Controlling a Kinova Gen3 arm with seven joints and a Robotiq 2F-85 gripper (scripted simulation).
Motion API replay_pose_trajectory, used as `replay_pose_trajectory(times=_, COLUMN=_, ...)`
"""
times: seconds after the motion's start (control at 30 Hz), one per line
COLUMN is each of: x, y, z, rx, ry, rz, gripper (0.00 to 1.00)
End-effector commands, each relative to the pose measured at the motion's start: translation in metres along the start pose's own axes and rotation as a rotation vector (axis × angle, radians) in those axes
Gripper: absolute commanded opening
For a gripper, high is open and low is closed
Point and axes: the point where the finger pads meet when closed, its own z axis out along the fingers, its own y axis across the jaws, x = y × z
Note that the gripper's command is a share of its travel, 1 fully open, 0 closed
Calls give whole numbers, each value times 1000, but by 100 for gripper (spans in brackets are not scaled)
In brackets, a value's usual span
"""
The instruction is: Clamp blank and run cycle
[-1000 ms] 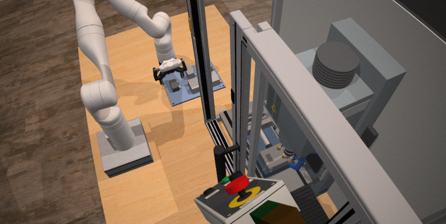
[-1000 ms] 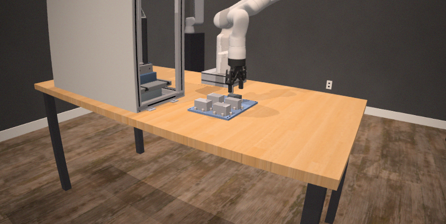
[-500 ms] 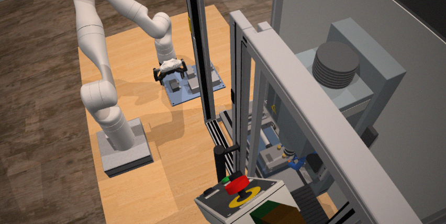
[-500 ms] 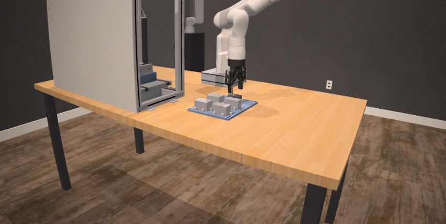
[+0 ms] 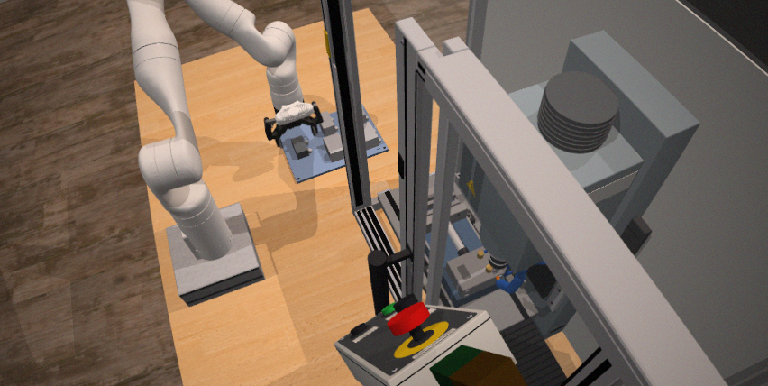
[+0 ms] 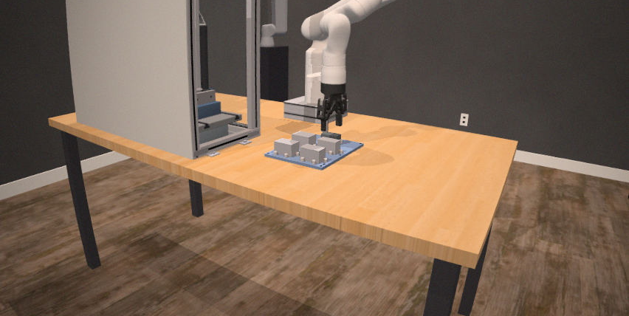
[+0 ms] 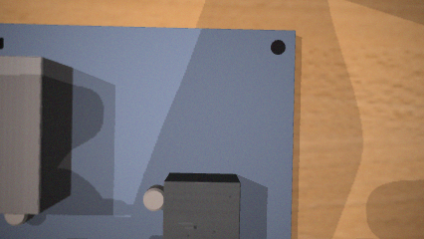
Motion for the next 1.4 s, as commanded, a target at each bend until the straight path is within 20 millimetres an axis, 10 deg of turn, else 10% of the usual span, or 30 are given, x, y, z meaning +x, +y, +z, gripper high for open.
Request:
replay_pose_trajectory(times=0.0, x=3, y=-3, z=1, rx=6, ry=0, rz=3, gripper=100)
replay_pose_trajectory(times=1.37, x=0, y=-1, z=9, rx=6, ry=0, rz=3, gripper=100)
